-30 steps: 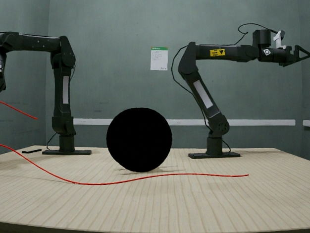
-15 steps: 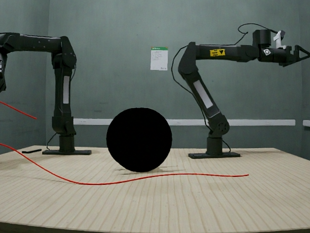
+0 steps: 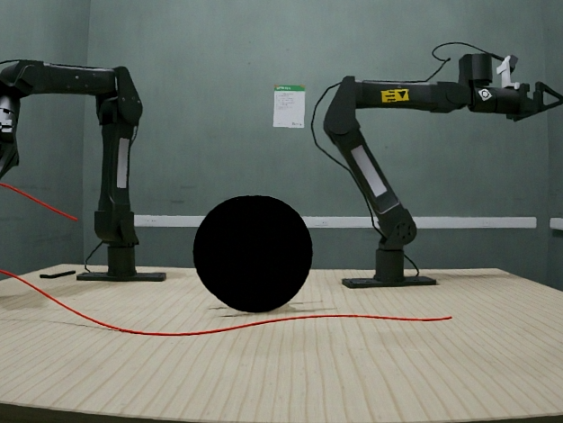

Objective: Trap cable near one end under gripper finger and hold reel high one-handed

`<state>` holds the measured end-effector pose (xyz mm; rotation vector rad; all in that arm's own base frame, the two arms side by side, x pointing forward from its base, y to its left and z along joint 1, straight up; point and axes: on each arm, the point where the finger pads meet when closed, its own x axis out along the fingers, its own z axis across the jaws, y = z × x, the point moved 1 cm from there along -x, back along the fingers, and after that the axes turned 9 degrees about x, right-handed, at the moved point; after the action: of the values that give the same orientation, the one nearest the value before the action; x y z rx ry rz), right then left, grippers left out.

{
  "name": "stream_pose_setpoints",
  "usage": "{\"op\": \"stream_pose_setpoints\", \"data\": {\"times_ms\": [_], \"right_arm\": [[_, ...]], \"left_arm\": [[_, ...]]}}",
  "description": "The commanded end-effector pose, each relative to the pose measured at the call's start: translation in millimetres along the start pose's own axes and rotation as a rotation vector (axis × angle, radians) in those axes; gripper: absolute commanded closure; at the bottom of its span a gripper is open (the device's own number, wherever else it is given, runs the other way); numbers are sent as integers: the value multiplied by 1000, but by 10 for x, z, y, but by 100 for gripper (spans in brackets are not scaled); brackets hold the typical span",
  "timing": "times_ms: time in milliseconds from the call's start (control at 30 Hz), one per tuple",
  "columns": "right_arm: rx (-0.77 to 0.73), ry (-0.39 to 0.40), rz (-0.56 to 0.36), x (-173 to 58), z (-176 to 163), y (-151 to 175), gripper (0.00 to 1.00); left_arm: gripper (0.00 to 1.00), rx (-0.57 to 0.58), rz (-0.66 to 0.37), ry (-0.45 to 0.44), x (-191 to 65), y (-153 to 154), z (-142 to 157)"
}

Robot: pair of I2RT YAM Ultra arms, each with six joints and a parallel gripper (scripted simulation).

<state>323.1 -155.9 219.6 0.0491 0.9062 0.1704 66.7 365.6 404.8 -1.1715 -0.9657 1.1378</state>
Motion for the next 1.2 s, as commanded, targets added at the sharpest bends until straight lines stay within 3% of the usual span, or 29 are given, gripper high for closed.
{"op": "stream_pose_setpoints", "data": {"times_ms": [0,733,867,933,1000,1167], "right_arm": [[-9,-25,-21,-22,93,142,100],[-9,-39,-21,376,468,1224,100],[2,3,-14,589,428,1379,100],[2,3,-14,589,428,1379,100],[-11,-52,-21,490,648,1445,100],[-7,-40,-19,562,668,1616,100]], "left_arm": [[0,10,24,0,53,100,-14],[0,10,24,0,53,100,-14],[0,10,24,0,53,100,-14],[0,10,24,0,53,100,-14],[0,10,24,0,53,100,-14],[0,10,24,0,53,100,-14]]}}
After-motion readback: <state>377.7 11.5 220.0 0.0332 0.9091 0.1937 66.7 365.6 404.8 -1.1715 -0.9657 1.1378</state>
